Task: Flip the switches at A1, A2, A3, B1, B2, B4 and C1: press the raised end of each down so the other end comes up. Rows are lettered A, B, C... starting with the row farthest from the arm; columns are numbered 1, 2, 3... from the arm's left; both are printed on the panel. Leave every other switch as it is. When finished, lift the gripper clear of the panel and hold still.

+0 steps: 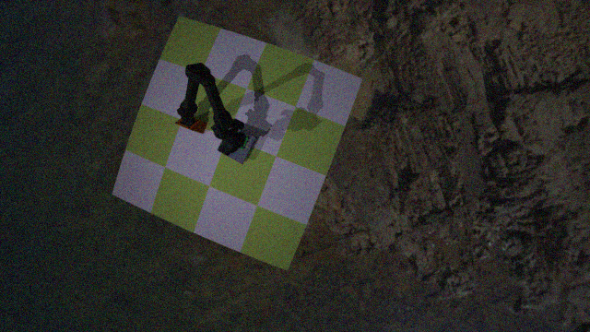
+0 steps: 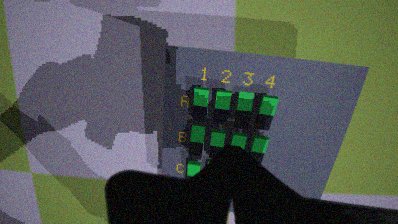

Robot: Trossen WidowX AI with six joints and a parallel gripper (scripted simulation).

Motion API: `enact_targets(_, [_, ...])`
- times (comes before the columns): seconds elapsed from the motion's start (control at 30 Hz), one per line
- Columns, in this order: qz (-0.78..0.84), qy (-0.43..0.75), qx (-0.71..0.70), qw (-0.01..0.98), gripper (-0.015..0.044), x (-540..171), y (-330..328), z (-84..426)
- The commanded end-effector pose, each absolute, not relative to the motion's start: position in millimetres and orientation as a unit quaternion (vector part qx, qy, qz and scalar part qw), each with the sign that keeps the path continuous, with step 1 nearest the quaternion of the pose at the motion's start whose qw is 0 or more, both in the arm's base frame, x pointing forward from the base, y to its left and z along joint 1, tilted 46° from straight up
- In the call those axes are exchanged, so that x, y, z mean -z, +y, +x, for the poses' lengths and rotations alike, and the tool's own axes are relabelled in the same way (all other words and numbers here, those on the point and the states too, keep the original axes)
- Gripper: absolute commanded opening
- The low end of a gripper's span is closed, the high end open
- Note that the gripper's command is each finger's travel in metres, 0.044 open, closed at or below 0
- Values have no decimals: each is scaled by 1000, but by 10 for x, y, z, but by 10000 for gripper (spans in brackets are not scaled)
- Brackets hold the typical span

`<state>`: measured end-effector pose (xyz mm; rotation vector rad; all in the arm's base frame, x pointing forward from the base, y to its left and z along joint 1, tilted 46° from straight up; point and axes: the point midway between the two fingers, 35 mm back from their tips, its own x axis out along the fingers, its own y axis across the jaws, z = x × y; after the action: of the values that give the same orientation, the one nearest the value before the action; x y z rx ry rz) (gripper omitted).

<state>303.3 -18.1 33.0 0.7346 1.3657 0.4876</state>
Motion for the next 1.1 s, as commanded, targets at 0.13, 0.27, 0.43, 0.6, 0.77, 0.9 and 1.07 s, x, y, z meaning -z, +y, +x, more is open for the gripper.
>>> enact_targets(0.13, [327,613,-218,685,0,-508,93,2667])
enact_targets(0.27, [328,609,-215,689,0,-380,215,2695])
enact_targets(0.43, [330,604,-214,693,0,-265,343,2711])
enact_targets(0.6, [331,604,-214,693,0,-206,405,2722])
enact_targets(0.77, [331,604,-215,693,0,-187,424,2726])
enact_targets(0.9, [331,604,-214,693,0,-150,461,2735])
enact_targets(1.07, [331,604,-215,693,0,-101,511,2746])
